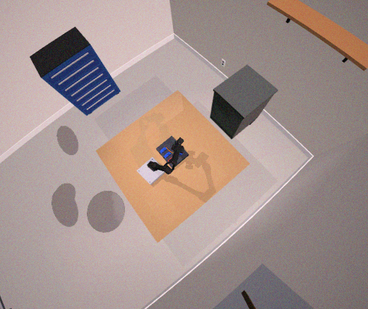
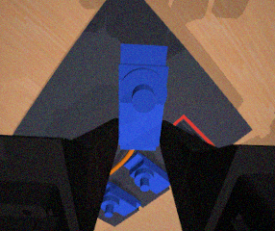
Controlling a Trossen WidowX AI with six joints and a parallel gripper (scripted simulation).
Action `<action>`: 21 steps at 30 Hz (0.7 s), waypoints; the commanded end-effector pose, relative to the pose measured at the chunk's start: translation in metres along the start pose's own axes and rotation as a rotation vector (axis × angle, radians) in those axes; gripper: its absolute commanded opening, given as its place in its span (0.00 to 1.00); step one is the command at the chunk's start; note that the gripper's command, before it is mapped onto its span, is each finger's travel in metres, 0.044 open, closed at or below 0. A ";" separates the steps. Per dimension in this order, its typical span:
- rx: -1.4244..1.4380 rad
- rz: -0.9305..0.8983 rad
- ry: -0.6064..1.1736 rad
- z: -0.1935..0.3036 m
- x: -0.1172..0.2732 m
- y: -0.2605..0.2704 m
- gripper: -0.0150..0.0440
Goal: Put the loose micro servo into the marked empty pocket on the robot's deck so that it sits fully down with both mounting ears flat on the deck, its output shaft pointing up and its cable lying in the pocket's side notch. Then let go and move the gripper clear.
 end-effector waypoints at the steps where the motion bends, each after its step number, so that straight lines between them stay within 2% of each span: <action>1: 0.158 -0.001 -0.001 0.000 0.001 -0.001 0.25; 21: 0.841 0.000 -0.001 0.000 0.001 -0.001 0.25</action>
Point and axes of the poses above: the point midway between the two fingers, 35 mm back from their tips, its own x axis back along the fingers, its own y axis across the jaws, z = x × y, the point moved 5 cm from there along x, back along the fingers, and after that the axes turned 13 degrees about x, right-handed, at the moved point
